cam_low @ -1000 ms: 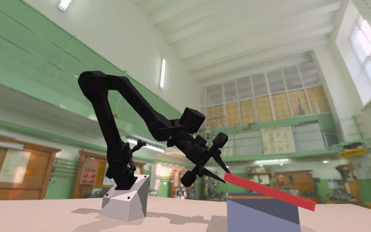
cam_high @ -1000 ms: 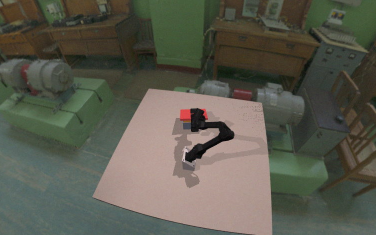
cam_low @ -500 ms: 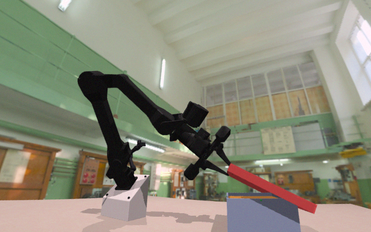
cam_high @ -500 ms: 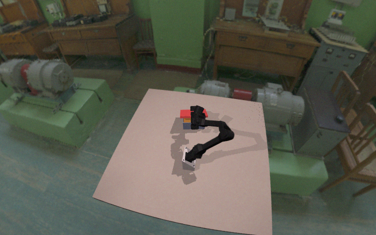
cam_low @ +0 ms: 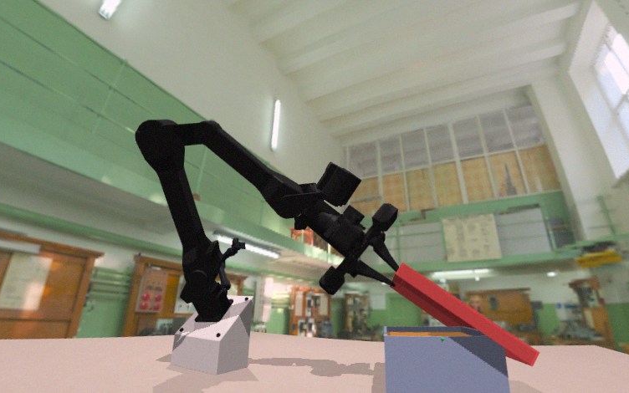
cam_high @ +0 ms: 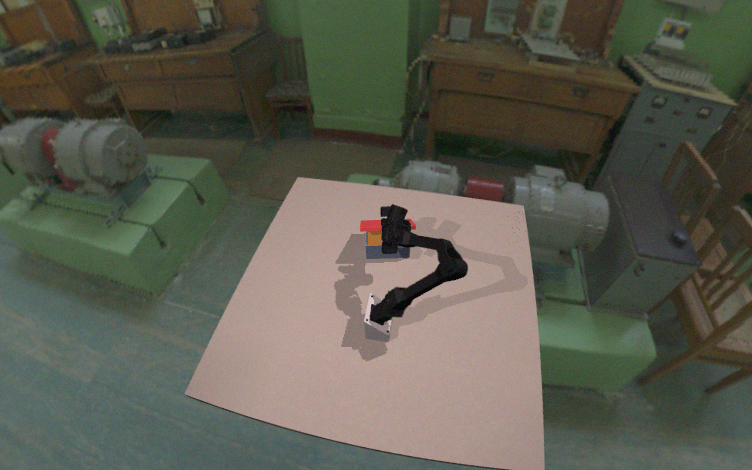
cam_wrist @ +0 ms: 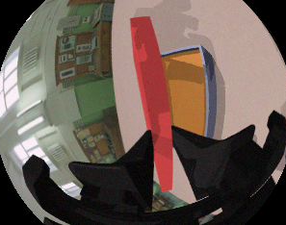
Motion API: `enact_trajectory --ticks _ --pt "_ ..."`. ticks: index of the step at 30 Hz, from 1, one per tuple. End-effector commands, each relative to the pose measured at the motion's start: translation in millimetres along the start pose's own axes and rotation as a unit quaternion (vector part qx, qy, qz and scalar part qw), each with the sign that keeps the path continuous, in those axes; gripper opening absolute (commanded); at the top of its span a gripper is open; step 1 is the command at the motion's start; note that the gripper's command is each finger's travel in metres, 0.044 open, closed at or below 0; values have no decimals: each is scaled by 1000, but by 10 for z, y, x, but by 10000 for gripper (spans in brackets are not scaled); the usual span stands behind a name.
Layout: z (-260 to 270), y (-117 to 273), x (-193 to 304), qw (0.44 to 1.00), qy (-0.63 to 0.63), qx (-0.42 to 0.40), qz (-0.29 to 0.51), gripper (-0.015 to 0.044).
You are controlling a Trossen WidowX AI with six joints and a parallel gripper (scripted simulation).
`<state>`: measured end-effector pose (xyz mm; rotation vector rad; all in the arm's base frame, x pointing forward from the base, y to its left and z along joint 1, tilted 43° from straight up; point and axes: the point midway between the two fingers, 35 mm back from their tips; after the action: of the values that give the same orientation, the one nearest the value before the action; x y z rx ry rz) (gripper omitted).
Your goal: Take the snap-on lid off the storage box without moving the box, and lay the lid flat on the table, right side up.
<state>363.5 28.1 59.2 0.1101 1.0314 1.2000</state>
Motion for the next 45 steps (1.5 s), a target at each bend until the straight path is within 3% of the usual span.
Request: enact_trajectory --ticks 1,45 --pt "127 20 13 1000 -5 -7 0 0" --pt "582 363 76 1000 -5 -6 1 0"
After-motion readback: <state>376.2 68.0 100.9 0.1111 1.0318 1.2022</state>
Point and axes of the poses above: the point midway between the two fingers, 35 mm back from their tips, its own y axis back along the fingers, its own z axis across the jaws, x = y × z, and after that the axes turned 8 degrees about -y, right-handed
